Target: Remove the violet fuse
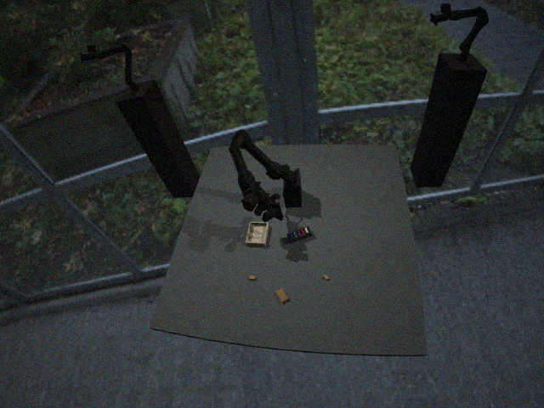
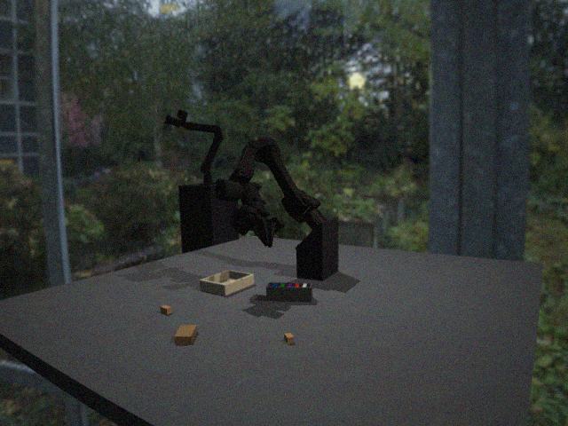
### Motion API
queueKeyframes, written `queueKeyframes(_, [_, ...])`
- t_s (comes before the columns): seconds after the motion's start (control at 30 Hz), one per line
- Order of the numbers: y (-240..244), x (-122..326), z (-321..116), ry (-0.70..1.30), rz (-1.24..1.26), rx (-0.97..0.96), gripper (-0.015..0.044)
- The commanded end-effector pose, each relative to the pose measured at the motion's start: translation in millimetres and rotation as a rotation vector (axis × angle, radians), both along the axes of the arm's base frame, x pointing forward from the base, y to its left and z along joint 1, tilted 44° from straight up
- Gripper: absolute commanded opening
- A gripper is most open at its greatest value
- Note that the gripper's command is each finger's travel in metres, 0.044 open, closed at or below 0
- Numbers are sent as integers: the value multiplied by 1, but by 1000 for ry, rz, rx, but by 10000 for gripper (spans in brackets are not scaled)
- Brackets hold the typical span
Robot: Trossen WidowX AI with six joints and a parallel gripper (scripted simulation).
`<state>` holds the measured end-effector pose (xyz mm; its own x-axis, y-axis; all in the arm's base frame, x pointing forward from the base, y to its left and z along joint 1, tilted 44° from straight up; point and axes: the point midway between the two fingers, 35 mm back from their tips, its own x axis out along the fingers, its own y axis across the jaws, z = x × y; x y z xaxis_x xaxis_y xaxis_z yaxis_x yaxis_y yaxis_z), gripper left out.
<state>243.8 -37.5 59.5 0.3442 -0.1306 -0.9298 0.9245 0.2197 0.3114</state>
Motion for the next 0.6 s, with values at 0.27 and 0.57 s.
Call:
queueKeyframes(0.27, [25, 31, -87, 832, 1296, -698, 74])
queueKeyframes(0.57, [32, 34, -103, 1001, 1510, -788, 74])
